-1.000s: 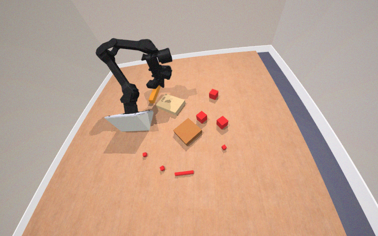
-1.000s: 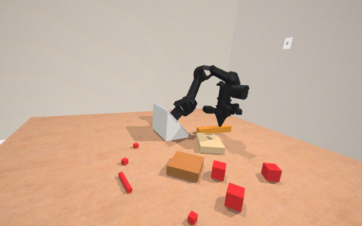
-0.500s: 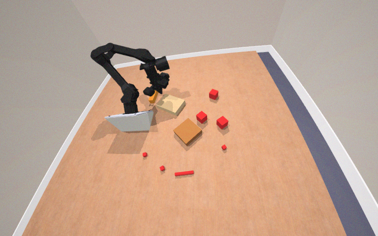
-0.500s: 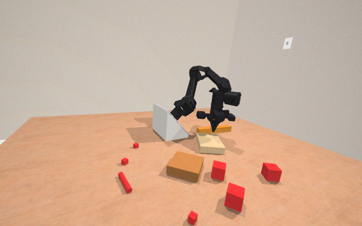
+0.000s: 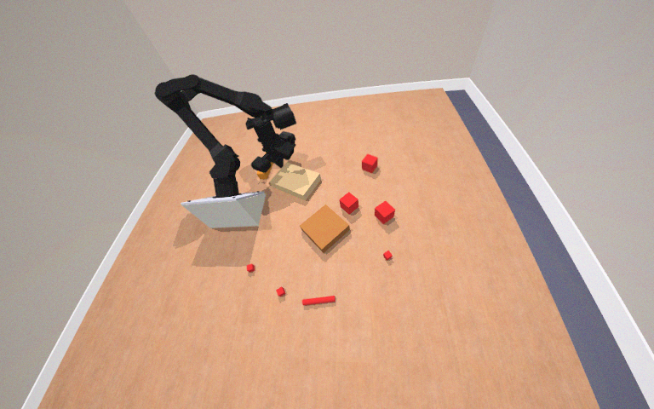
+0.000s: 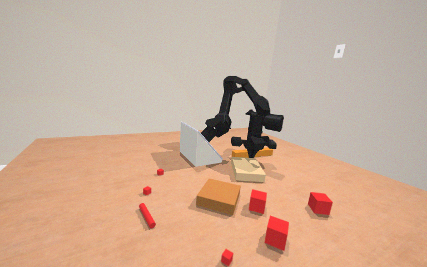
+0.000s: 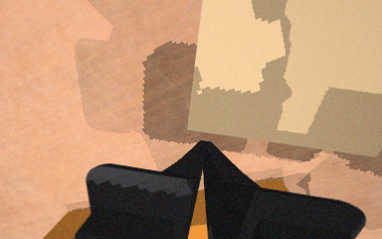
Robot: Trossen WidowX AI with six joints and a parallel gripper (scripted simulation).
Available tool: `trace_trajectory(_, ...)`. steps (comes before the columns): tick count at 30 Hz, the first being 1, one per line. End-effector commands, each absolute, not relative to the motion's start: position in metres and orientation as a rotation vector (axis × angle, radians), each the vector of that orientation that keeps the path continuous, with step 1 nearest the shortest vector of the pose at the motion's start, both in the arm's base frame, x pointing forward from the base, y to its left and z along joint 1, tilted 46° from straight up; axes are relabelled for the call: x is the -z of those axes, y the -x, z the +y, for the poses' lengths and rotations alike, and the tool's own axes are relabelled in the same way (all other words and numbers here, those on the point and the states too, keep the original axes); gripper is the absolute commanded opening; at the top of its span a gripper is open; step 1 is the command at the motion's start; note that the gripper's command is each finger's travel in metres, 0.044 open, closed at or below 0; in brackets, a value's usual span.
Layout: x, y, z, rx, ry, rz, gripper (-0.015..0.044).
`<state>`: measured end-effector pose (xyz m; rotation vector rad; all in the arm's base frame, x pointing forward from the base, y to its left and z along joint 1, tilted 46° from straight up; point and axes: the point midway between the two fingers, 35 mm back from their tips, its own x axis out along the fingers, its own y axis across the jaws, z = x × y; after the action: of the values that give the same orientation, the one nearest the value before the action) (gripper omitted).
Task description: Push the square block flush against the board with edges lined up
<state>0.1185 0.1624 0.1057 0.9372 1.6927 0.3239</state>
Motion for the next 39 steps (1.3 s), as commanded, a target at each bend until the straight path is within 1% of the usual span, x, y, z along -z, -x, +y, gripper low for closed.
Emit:
trace_trajectory(1,-0.105,-0.123,0.162,-0.325,-0.935,1.689,0.0)
trace_trajectory(39,-0.094,-0.16,0.154,-0.321,-0.929,1.688,0.0)
